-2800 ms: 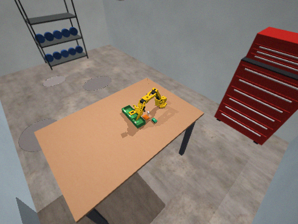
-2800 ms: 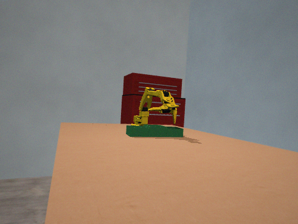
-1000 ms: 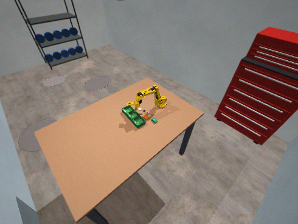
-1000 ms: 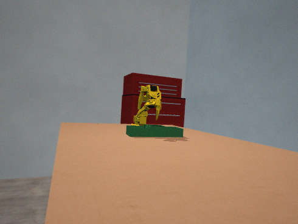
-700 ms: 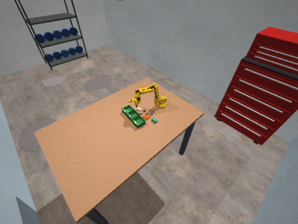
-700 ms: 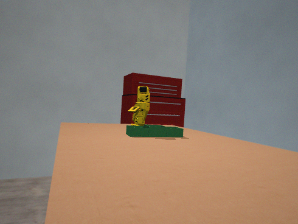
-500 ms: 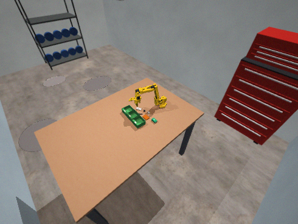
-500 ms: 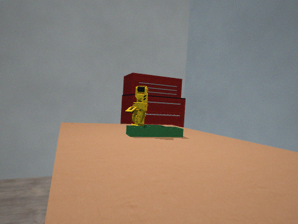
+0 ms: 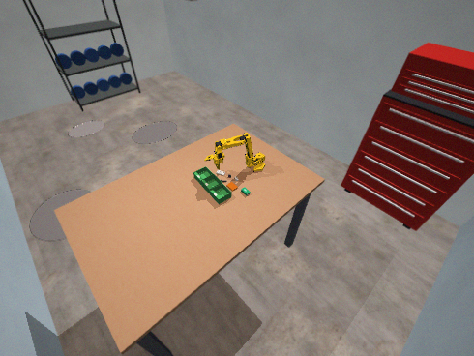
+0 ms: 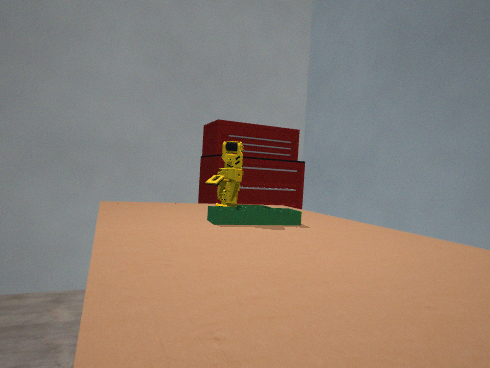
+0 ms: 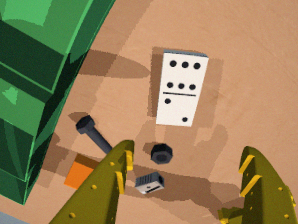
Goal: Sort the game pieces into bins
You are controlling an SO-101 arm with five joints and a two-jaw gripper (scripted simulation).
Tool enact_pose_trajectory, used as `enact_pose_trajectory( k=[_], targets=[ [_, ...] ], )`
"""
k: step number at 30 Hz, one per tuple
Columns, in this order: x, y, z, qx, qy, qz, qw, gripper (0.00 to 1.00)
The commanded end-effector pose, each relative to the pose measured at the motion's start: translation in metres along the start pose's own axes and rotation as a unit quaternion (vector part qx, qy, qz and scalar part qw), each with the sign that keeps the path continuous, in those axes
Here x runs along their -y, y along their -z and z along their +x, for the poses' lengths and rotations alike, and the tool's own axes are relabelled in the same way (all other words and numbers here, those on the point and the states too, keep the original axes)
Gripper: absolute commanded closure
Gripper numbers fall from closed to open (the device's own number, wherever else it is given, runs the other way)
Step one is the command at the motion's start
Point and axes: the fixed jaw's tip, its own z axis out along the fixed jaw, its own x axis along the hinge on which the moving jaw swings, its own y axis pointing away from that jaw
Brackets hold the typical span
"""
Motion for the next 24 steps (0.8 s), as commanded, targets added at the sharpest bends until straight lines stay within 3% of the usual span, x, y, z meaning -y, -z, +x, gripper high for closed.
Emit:
enact_pose_trajectory(
  k=[1,3,24],
  targets=[
    [0.0009,0.0106,-0.0029,0.017,-0.009,-0.014,1.000,0.71],
    [0.0078,0.0120,-0.0024,0.016,-0.021,-0.013,1.000,0.71],
    [0.0077,0.0114,-0.0025,0.016,-0.021,-0.013,1.000,0.71]
  ],
)
